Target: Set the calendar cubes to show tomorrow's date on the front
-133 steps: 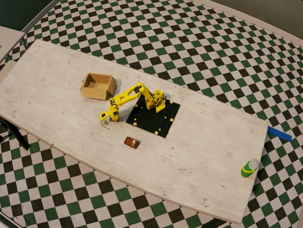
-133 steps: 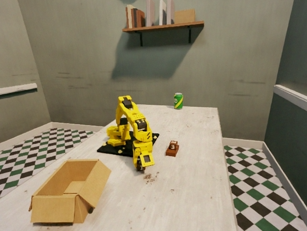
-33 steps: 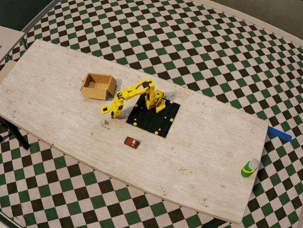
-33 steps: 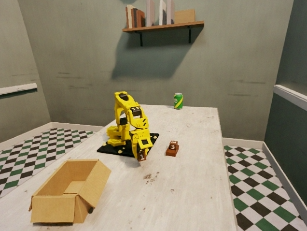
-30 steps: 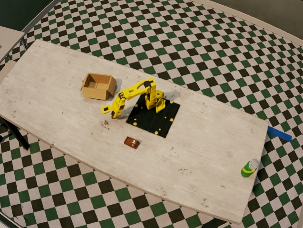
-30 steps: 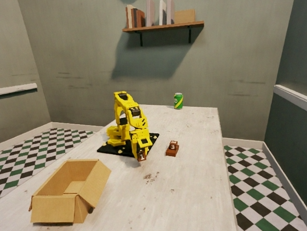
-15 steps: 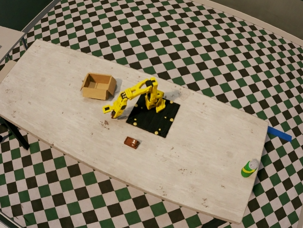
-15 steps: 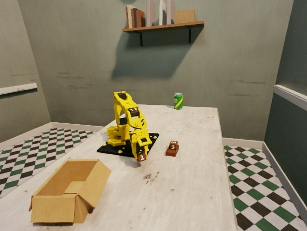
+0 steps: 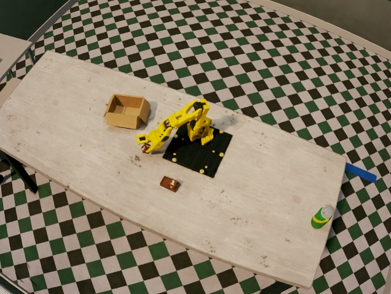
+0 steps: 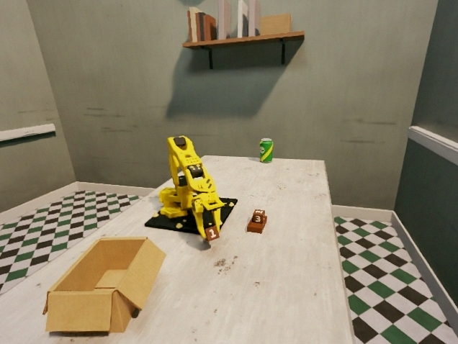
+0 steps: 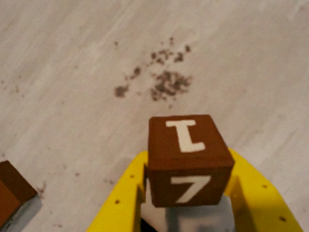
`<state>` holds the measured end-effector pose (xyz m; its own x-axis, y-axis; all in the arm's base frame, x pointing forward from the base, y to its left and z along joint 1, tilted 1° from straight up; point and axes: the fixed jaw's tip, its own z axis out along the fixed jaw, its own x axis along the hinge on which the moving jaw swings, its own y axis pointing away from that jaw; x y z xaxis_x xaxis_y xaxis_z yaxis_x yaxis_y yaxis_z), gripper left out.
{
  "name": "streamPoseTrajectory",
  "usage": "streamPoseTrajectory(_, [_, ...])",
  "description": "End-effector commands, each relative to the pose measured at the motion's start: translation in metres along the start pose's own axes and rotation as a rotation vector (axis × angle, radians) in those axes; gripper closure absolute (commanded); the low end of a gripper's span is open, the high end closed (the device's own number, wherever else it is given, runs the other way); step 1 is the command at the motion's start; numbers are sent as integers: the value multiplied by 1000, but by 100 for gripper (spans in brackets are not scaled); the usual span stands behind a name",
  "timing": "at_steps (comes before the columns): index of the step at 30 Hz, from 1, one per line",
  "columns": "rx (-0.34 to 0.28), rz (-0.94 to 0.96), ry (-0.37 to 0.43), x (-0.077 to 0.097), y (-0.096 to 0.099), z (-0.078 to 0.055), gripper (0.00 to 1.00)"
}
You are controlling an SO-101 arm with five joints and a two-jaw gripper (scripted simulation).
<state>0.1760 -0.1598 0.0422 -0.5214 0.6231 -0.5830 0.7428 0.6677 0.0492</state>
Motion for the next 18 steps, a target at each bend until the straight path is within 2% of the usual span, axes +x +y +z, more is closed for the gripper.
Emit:
streamPoseTrajectory(1, [-8,-15,-100,-2,0,-2,100])
streamPoseTrajectory(5, [-9,-20,-131,-2,0,-3,100])
streamPoseTrajectory(18, [-11,-23,-151,-2,0,-2,100])
